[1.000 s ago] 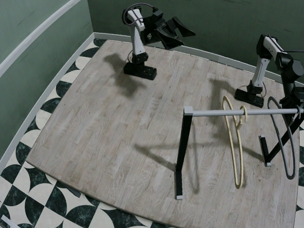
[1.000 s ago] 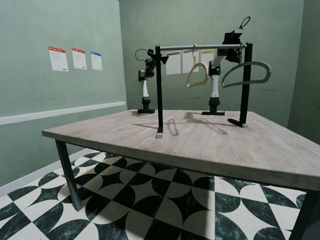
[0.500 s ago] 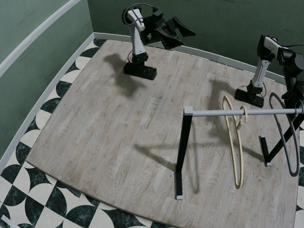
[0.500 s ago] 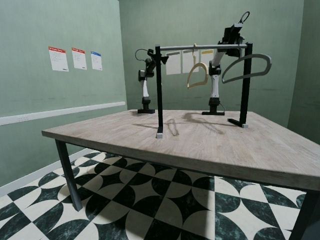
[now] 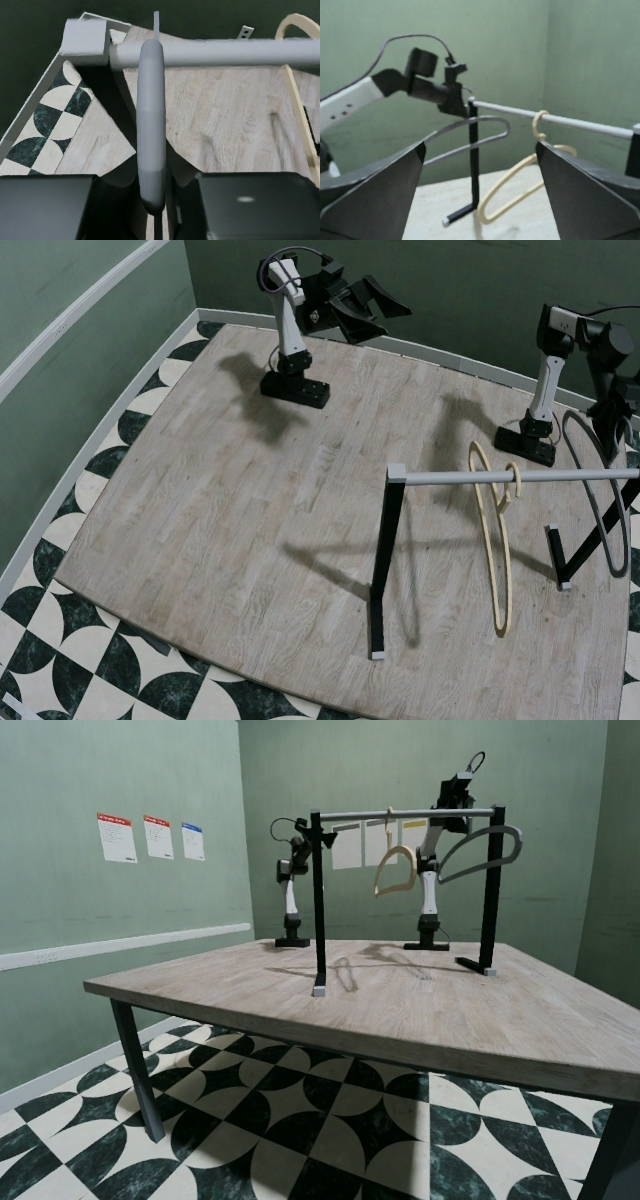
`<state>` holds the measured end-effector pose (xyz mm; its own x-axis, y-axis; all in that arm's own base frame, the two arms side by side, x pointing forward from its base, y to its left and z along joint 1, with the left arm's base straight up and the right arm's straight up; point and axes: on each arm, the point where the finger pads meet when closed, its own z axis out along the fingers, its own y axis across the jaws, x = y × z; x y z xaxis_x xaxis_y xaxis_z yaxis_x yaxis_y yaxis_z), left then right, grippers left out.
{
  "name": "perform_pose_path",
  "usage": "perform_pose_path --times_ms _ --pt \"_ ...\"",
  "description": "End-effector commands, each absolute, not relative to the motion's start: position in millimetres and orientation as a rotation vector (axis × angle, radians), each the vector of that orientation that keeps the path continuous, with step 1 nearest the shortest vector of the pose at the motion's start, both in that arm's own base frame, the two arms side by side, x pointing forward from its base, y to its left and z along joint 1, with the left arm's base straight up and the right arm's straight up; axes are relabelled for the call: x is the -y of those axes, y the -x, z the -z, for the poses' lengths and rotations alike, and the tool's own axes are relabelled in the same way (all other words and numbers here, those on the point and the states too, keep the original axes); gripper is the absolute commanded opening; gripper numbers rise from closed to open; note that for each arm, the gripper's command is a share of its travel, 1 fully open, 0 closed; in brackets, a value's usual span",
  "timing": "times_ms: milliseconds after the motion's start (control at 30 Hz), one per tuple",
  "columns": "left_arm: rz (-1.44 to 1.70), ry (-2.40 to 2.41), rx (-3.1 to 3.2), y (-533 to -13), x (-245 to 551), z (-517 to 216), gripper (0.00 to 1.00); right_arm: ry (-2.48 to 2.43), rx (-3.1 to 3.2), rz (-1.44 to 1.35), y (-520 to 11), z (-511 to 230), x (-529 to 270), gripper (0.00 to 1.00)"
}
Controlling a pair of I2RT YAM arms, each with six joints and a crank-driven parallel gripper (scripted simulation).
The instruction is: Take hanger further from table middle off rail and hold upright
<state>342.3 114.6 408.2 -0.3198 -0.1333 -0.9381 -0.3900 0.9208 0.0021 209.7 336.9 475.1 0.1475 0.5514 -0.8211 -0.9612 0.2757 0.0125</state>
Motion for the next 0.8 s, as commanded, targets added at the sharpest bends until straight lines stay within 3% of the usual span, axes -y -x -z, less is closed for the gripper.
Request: perform_pose_path --times_ms 0,767 --pt "-0.272 0.399 -1.892 -314.6 -102.4 -412.2 0.0 0.597 -0.767 -1.195 -204.3 -495.6 -333.8 1.0" --pt "-0.27 0.4 -1.896 -252.4 -74.6 -420.0 0.0 0.753 -0.838 -1.339 -179.5 -470.3 -349.5 1.0"
